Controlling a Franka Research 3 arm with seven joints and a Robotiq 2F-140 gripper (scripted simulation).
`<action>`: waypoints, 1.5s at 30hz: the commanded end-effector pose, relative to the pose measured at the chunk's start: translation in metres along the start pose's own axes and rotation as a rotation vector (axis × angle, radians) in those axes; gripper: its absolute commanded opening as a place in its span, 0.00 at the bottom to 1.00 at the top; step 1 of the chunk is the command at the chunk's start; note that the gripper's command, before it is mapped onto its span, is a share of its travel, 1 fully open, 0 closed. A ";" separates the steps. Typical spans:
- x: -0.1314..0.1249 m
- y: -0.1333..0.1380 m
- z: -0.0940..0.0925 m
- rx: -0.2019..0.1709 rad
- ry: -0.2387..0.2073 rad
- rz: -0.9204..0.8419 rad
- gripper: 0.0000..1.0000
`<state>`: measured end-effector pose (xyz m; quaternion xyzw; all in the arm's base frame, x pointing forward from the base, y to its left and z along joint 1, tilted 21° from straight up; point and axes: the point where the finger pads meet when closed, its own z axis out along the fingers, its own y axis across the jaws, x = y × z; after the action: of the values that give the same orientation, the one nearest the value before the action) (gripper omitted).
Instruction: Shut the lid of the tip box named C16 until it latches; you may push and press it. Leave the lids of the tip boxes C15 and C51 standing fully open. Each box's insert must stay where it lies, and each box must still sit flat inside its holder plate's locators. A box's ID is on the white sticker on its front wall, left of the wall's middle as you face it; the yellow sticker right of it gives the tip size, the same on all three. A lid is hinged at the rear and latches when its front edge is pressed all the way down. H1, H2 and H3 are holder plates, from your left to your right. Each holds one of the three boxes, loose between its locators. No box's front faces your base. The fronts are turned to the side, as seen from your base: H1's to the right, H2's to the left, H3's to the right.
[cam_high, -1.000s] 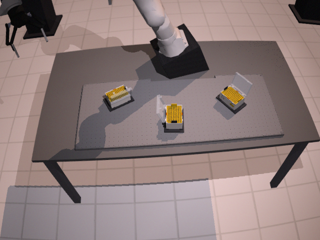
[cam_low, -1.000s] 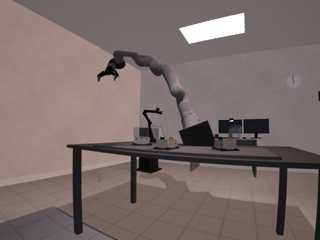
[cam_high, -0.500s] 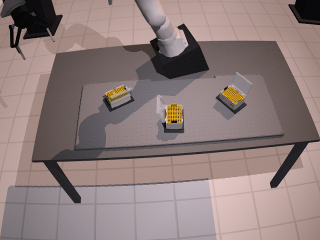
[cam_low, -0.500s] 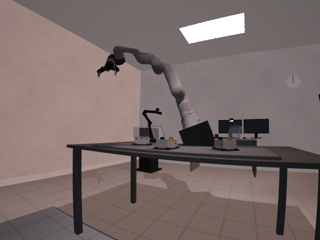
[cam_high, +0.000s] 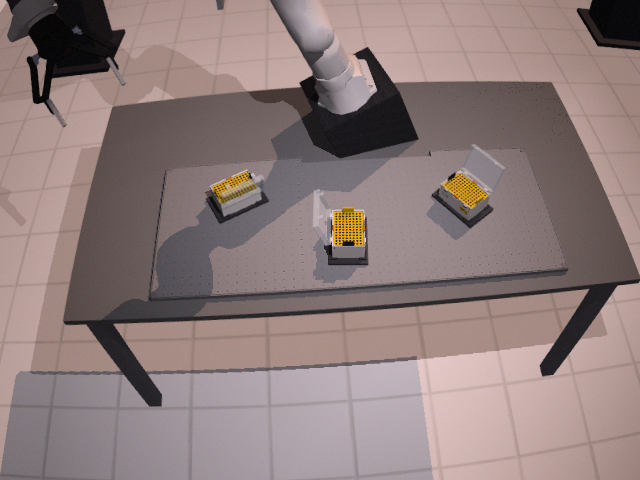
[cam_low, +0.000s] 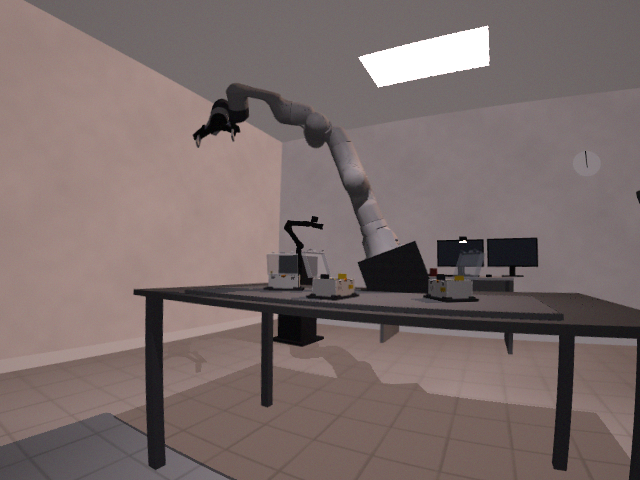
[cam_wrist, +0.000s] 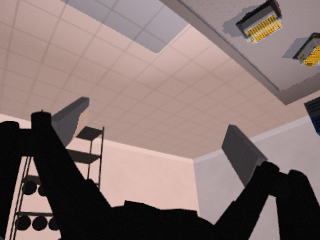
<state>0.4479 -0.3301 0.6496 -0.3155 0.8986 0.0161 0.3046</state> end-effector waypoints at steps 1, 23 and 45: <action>-0.002 0.004 0.005 -0.014 0.010 0.085 1.00; -0.068 0.051 0.062 -0.108 0.063 0.166 1.00; -0.120 0.106 0.128 -0.199 0.146 0.260 1.00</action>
<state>0.5267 -0.1590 0.6016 -0.2684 0.9323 0.1101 0.2161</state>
